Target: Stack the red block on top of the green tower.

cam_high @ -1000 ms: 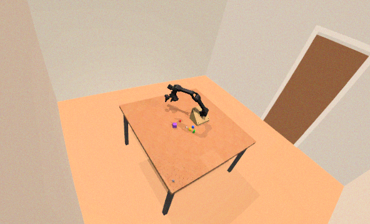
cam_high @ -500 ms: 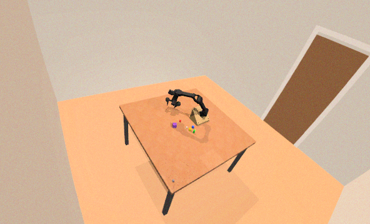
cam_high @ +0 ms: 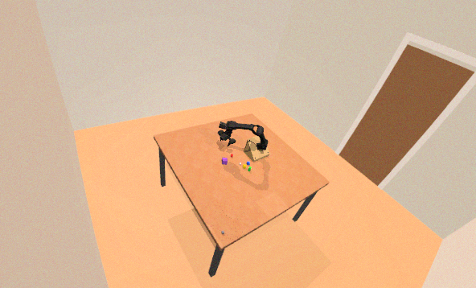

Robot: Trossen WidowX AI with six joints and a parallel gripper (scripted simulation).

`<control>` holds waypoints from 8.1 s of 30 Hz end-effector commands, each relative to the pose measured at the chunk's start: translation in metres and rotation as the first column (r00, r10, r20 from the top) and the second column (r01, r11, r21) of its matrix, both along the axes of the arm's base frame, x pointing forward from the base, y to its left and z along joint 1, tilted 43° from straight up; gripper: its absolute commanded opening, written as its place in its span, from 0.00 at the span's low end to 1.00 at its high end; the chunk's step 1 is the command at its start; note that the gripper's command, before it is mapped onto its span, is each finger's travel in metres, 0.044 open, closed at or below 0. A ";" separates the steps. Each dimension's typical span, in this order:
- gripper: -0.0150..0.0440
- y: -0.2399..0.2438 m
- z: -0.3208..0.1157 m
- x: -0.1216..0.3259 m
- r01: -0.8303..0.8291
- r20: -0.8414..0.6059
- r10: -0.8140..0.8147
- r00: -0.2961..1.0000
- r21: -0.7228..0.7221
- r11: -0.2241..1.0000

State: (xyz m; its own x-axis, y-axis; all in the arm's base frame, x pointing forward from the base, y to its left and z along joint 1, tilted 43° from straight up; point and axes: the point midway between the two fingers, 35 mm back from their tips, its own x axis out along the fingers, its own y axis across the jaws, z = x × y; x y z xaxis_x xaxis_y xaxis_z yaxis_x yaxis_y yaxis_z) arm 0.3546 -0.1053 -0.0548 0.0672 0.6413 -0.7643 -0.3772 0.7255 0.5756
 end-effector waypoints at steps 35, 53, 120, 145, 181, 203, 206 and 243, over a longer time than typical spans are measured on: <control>1.00 0.107 -0.017 -0.074 0.543 -0.629 -0.530 0.569 -0.196 0.816; 1.00 0.121 -0.033 -0.075 0.543 -0.630 -0.529 0.569 -0.195 0.817; 0.25 0.055 0.039 -0.066 0.543 -0.627 -0.532 0.569 -0.200 0.816; 0.25 0.102 0.105 -0.065 0.553 -0.616 -0.552 0.562 -0.216 0.805; 0.25 0.216 0.192 -0.135 0.542 -0.637 -0.525 0.565 -0.194 0.818; 0.25 0.262 0.148 -0.143 0.542 -0.639 -0.521 0.565 -0.189 0.819; 0.25 0.262 0.148 -0.143 0.542 -0.639 -0.521 0.565 -0.189 0.819; 0.52 0.262 0.148 -0.143 0.542 -0.638 -0.523 0.565 -0.190 0.819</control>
State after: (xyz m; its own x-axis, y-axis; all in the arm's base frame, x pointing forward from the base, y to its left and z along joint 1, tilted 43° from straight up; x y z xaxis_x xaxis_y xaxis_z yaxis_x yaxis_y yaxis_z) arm 0.2120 0.1565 0.0930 -0.0902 0.6720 -0.7350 0.5370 0.6544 0.5323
